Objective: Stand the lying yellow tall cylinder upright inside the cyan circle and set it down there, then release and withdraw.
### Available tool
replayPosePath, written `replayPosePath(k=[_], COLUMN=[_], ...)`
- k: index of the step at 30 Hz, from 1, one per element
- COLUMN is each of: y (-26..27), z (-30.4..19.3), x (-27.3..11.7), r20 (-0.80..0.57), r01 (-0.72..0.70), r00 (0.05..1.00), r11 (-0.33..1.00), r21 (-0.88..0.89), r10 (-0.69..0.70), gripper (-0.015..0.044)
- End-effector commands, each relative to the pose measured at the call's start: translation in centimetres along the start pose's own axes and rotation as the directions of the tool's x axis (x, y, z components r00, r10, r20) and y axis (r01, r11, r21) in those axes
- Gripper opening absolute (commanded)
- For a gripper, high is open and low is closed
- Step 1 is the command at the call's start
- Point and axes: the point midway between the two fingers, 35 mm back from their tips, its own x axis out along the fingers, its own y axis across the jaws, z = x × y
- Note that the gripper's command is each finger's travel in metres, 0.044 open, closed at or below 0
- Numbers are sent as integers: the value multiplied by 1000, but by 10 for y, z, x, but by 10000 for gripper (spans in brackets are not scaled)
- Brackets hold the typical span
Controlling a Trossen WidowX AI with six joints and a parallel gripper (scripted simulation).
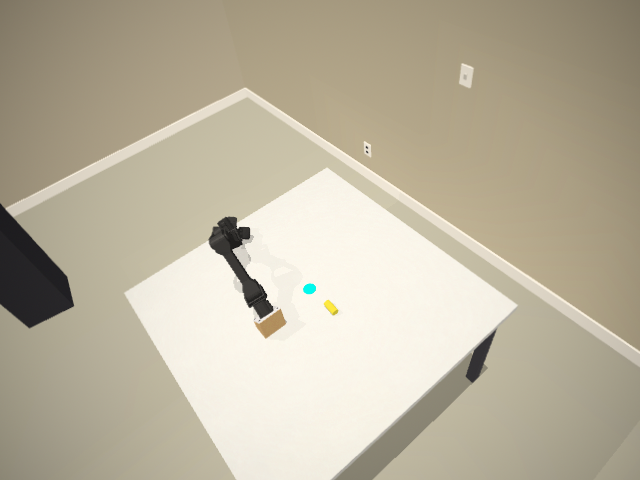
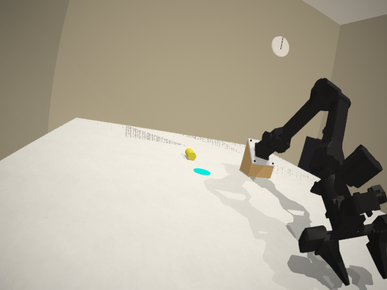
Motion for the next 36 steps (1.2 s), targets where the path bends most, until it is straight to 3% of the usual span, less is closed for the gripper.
replayPosePath(k=[1, 18, 36], y=[-28, -132, -228], z=[5, 21, 32], x=[-1, -29, -85], r20=[-20, -102, -204], r01=[68, 285, 372], r00=[997, 934, 789], r11=[994, 886, 715], r21=[-85, -366, -592], r10=[-70, -343, -580], gripper=[309, 309, 309])
